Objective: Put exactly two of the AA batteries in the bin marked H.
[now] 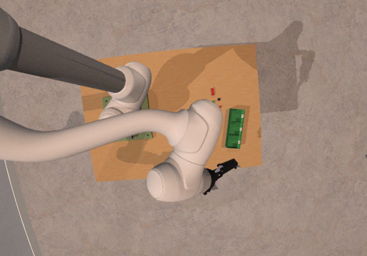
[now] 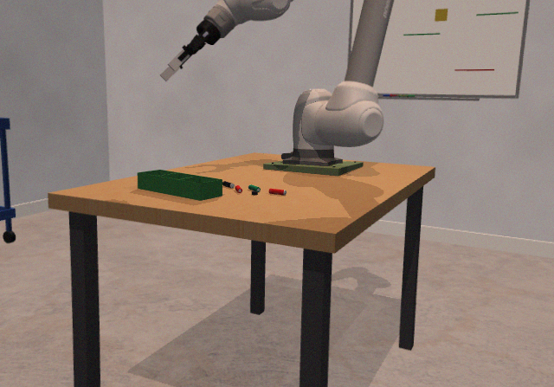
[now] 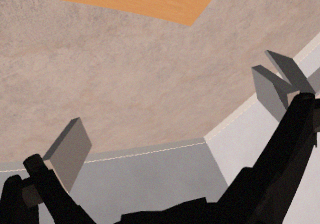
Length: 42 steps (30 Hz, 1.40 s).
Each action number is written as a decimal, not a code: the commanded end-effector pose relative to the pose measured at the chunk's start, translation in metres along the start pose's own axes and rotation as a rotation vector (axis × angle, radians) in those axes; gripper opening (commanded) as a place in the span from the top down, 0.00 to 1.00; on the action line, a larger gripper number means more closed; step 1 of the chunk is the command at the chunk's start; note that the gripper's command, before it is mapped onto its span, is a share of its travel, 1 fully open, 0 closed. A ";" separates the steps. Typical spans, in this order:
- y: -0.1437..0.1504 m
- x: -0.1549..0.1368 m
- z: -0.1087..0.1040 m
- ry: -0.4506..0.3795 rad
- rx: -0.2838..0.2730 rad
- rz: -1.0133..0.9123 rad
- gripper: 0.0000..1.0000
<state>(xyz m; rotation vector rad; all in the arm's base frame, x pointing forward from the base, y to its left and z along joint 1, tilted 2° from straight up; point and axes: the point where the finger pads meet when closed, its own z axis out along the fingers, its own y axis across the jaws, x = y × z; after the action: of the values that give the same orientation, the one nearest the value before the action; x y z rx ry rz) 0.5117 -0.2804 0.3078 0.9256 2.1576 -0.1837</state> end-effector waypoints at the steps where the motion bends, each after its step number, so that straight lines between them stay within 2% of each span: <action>1: 0.000 0.000 0.000 0.000 0.000 0.000 0.00; 17: 0.000 0.000 0.000 0.000 0.000 0.000 0.00; 18: -0.002 0.006 0.006 0.000 0.000 0.000 0.95; 31: -0.023 0.082 0.080 0.000 0.000 0.000 0.95; 34: -0.023 0.083 0.081 0.000 0.000 0.000 0.95; 35: -0.016 0.087 0.079 0.003 0.021 0.045 0.95; 37: 0.000 0.090 0.080 0.045 0.007 0.135 0.95; 39: 0.003 0.091 0.081 0.083 0.000 0.222 0.95; 42: 0.018 0.098 0.083 0.121 0.008 0.328 0.95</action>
<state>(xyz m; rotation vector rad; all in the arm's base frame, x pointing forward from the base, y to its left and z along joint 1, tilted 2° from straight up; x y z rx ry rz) 0.5218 -0.2578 0.1881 1.1681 2.1128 -0.0198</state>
